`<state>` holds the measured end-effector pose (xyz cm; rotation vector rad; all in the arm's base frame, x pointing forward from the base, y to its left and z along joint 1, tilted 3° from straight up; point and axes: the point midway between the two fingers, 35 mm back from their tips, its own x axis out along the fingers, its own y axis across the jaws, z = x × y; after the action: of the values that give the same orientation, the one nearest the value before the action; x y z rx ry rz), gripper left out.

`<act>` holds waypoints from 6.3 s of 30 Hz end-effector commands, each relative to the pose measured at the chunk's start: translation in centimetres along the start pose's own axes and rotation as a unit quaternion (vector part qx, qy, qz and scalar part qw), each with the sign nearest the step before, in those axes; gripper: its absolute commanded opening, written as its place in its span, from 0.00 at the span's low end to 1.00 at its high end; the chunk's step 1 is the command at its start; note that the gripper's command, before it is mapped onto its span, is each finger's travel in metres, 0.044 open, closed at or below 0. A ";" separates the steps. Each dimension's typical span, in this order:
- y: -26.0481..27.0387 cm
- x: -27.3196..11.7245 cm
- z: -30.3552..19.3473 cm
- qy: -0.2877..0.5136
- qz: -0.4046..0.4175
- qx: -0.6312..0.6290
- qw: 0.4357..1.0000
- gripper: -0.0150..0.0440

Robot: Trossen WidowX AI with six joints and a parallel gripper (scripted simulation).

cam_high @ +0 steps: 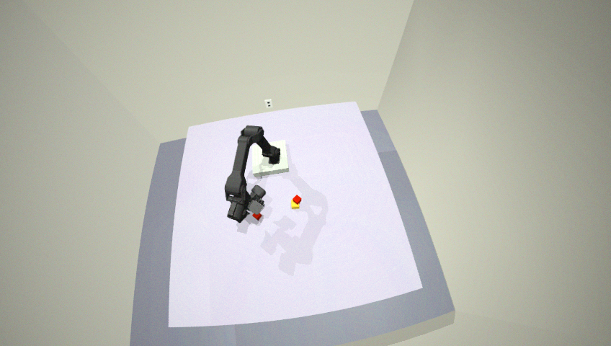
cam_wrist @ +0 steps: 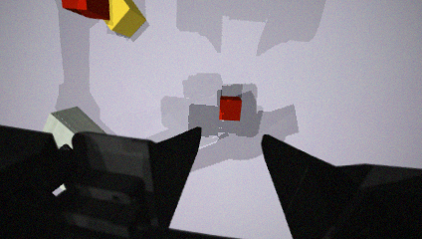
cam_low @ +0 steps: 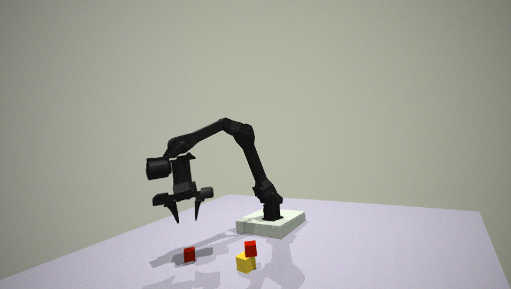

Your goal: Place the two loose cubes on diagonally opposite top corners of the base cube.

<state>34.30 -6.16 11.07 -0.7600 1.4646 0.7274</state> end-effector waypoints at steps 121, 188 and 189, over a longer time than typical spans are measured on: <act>3.3 0.0 4.6 -0.001 0.001 0.221 0.975 0.43; 14.8 3.3 12.2 0.002 0.008 0.727 0.687 0.43; 14.8 3.3 12.2 0.002 0.008 0.727 0.687 0.43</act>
<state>29.51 12.31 7.71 0.5103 1.5130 -0.5387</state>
